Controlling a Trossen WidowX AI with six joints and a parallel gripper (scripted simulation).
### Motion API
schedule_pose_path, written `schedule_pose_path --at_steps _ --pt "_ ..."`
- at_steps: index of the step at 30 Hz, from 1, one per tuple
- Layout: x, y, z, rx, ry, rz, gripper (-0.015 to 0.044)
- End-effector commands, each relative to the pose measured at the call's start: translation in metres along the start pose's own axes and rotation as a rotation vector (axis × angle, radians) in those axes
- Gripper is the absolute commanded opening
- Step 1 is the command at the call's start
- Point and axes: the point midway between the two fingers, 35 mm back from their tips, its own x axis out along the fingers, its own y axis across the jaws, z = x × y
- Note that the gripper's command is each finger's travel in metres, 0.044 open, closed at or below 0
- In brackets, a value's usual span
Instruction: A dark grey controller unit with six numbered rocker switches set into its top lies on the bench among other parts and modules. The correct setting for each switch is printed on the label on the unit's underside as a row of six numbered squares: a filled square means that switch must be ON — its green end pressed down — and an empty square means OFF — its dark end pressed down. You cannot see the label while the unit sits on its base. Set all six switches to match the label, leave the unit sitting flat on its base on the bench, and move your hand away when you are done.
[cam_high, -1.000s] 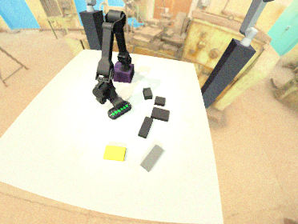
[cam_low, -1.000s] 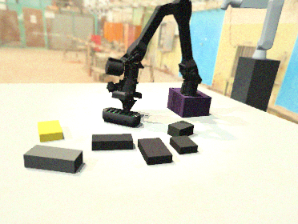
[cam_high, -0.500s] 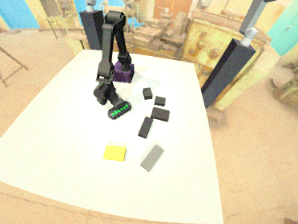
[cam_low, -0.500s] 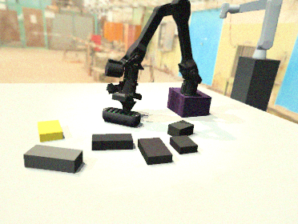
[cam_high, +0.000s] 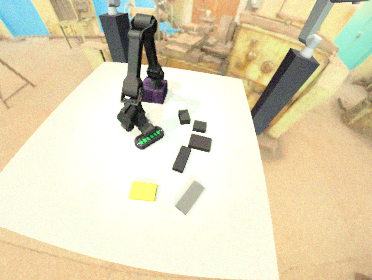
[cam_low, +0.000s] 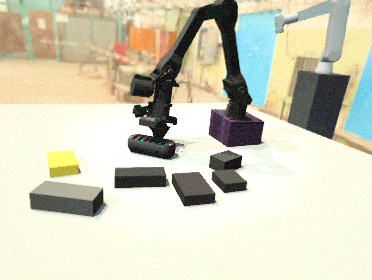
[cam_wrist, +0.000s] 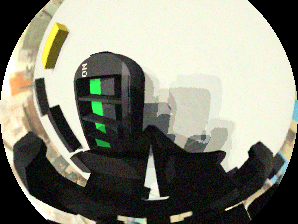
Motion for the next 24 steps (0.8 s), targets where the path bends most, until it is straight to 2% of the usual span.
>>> schedule_pose_path --at_steps 1,5,6,11,22,24 --pt "0.002 0.015 0.000 -0.015 0.000 0.028 0.0000" --pt "0.003 0.021 0.000 -0.015 0.000 0.029 0.0000" --pt "-0.002 0.001 0.000 0.009 -0.001 -0.013 0.0000" --pt "-0.047 0.005 0.000 -0.015 -0.002 0.025 0.0000" --pt "-0.048 0.005 -0.001 -0.014 0.004 0.007 0.0000" --pt "-0.049 0.009 -0.004 -0.014 0.006 -0.005 0.0053"
